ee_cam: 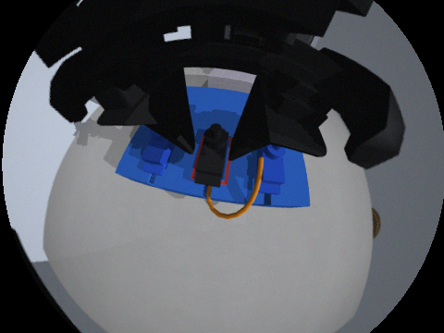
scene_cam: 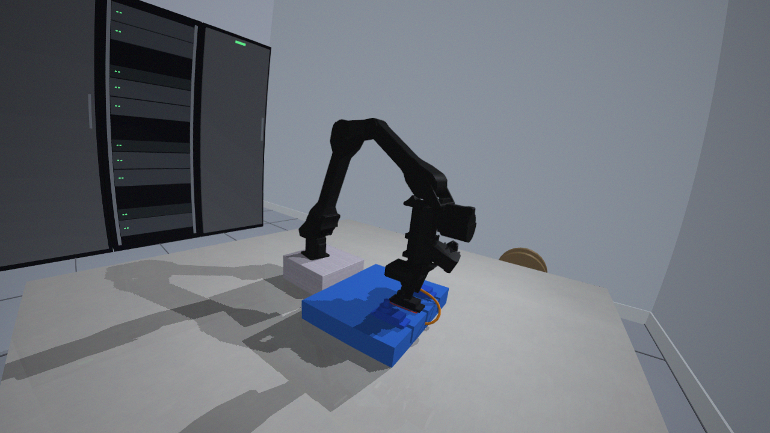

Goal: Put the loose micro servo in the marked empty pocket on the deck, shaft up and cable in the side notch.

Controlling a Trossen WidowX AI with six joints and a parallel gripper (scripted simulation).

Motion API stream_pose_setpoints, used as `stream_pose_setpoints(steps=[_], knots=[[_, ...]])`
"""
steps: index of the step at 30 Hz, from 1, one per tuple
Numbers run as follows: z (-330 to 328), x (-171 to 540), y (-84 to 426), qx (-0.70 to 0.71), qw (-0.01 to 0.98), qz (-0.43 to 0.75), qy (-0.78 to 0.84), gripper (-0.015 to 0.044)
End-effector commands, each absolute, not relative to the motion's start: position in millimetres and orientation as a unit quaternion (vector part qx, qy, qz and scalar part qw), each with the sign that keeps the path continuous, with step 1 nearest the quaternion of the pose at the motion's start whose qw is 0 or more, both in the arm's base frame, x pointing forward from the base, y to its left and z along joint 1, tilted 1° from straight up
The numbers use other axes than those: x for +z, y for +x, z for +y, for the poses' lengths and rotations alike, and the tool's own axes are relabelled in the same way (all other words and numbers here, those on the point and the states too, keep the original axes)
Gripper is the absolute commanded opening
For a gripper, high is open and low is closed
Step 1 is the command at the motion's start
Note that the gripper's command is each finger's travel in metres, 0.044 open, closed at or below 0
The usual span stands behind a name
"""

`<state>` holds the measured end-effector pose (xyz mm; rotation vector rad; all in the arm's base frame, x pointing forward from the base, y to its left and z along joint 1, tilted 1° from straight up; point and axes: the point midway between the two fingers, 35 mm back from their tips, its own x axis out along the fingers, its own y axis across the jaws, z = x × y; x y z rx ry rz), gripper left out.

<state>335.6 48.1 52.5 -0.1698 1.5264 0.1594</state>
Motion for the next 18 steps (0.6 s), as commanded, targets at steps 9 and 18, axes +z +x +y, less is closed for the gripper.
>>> stream_pose_setpoints(steps=[9,18], knots=[[40.7,89.5,304.4,0.072,0.721,0.685,-0.076,0.0345],[26.0,125.7,227.2,0.073,0.718,0.688,-0.077,0.0440]])
